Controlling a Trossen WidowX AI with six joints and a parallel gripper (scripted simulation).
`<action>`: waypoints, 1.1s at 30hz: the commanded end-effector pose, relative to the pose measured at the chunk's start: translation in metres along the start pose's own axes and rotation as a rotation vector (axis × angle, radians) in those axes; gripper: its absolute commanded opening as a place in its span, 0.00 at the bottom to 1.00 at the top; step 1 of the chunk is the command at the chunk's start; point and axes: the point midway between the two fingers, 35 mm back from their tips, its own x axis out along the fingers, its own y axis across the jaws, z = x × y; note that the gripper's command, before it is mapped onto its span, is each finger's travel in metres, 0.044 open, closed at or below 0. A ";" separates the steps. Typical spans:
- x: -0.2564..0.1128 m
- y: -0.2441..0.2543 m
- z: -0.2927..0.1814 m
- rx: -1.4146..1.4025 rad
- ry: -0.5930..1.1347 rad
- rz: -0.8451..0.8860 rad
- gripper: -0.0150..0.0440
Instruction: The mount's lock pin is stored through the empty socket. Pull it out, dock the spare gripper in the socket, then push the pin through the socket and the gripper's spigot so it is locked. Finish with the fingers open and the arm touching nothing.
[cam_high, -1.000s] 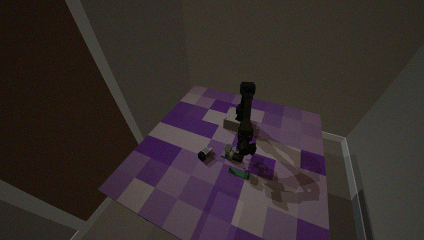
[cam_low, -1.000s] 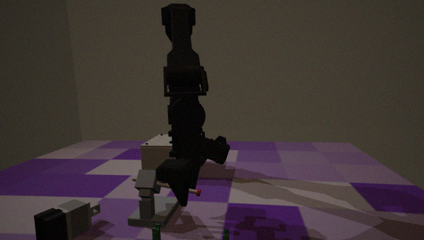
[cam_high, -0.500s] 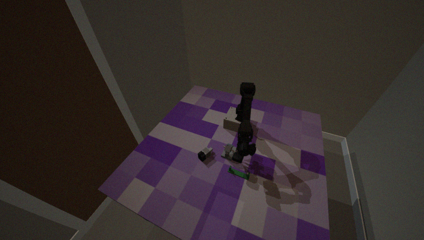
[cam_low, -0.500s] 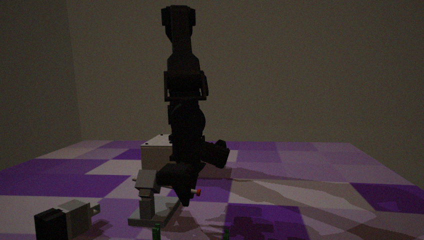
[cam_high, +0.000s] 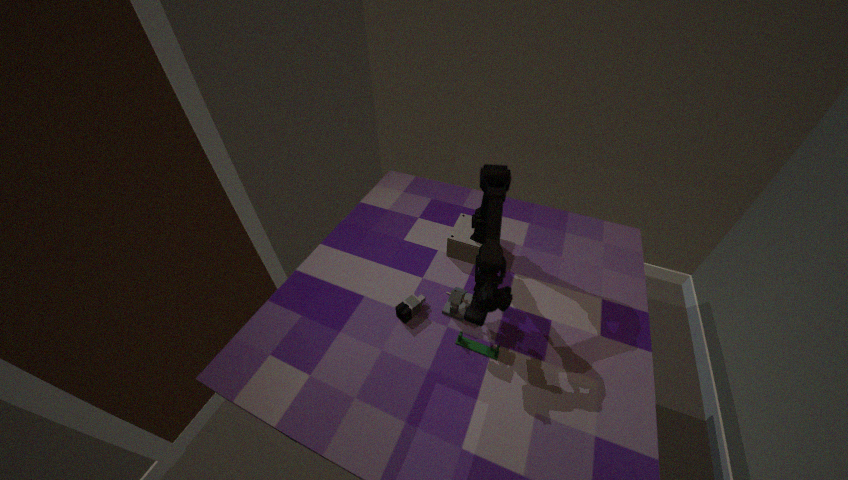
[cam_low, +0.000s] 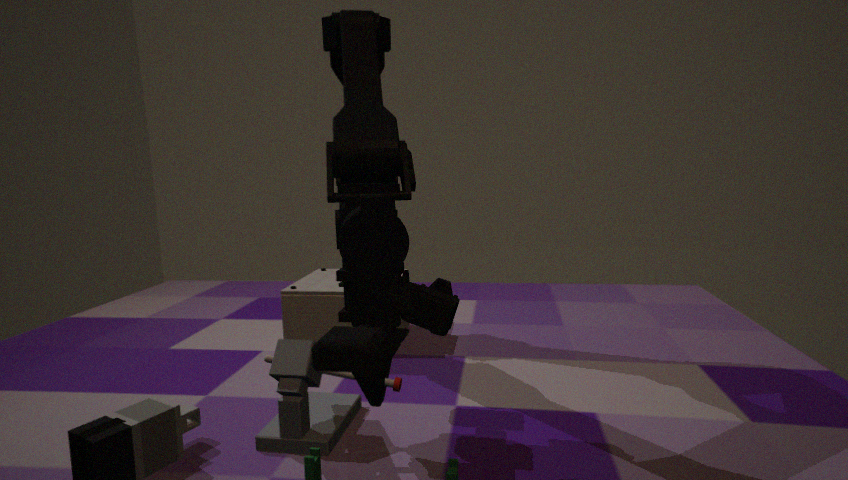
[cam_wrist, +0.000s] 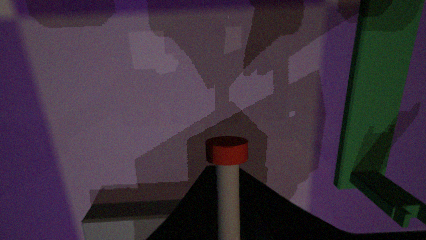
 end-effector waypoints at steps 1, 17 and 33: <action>-0.002 0.000 0.002 0.002 -0.047 0.002 0.25; -0.011 -0.002 0.013 0.014 -0.157 0.004 0.25; -0.014 -0.002 0.025 0.013 -0.157 -0.002 0.25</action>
